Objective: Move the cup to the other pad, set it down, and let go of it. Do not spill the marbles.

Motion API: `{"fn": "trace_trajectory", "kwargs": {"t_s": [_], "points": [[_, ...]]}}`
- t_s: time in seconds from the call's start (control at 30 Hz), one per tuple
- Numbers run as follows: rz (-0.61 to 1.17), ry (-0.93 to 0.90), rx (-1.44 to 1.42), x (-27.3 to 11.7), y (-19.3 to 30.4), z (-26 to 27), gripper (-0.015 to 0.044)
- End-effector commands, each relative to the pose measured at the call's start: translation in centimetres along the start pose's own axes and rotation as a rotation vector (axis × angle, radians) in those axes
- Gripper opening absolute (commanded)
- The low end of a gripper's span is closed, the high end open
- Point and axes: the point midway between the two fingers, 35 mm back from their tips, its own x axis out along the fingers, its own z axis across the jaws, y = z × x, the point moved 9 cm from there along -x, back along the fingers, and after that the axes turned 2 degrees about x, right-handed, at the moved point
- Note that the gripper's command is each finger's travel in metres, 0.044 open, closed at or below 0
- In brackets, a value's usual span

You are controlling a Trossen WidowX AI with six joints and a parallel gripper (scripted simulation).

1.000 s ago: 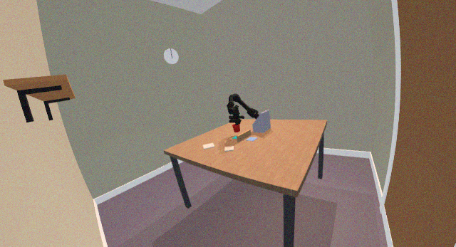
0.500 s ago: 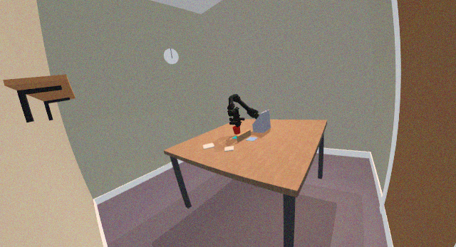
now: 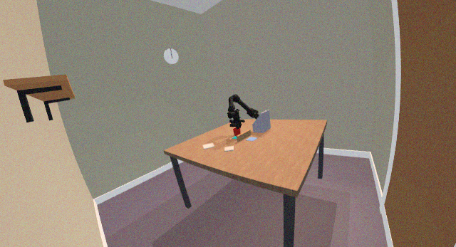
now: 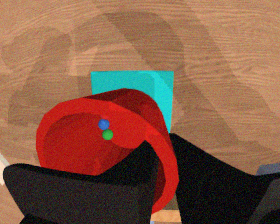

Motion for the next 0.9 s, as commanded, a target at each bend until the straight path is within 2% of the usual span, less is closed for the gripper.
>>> {"fn": "trace_trajectory", "kwargs": {"t_s": [0.0, 0.73, 0.87], "points": [[-0.006, 0.005, -0.006, 0.64, 0.0, -0.15, 0.0], [-0.002, 0.002, 0.0, 1.35, -0.09, -0.15, 0.0], [-0.002, 0.002, 0.0, 1.35, -0.09, -0.15, 0.0105]]}}
